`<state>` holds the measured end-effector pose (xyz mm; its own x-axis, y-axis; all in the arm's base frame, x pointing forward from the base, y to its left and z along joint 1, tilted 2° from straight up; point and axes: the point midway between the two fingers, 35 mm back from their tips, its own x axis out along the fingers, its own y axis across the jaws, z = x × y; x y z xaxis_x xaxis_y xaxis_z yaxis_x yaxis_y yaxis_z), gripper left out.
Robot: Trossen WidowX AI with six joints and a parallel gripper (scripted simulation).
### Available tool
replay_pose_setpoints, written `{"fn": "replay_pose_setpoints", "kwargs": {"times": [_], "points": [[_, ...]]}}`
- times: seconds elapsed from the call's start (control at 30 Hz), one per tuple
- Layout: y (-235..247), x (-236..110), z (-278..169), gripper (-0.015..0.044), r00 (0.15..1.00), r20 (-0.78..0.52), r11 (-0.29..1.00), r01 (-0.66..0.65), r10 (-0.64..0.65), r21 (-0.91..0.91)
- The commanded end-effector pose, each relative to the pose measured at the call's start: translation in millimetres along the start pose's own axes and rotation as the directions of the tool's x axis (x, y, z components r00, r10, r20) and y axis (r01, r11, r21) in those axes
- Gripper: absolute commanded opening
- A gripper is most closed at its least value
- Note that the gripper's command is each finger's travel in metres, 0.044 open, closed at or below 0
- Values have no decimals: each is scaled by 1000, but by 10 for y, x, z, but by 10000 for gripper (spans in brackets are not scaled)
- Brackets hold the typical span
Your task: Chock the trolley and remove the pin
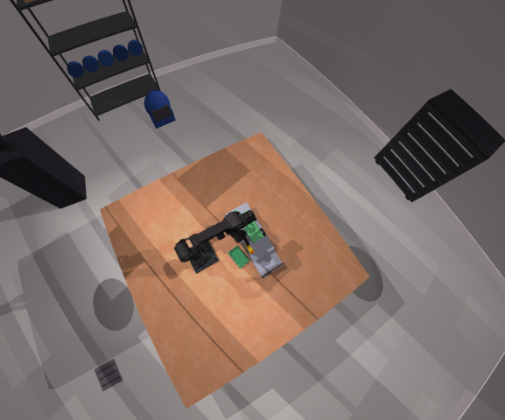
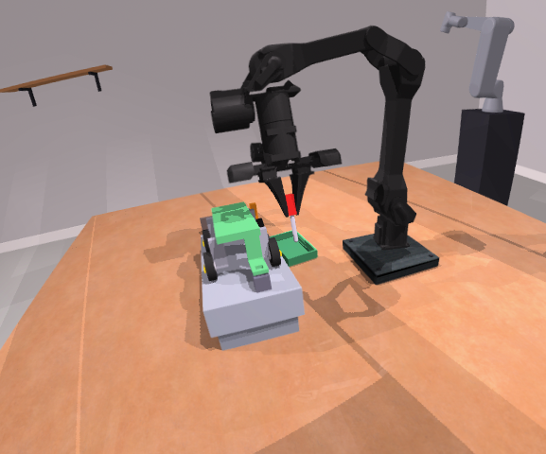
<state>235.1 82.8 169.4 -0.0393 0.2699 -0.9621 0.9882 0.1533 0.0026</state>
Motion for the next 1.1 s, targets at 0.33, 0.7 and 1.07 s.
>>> {"fn": "replay_pose_setpoints", "kwargs": {"times": [0.33, 0.7, 1.07], "points": [[-13, -75, 522, 0, 1000, 2, 1000, 5, -5, -2], [-34, -125, 911, 0, 1000, 6, 1000, 6, -6, -2], [-63, -180, 1327, 0, 1000, 11, 1000, 6, -6, -2]]}}
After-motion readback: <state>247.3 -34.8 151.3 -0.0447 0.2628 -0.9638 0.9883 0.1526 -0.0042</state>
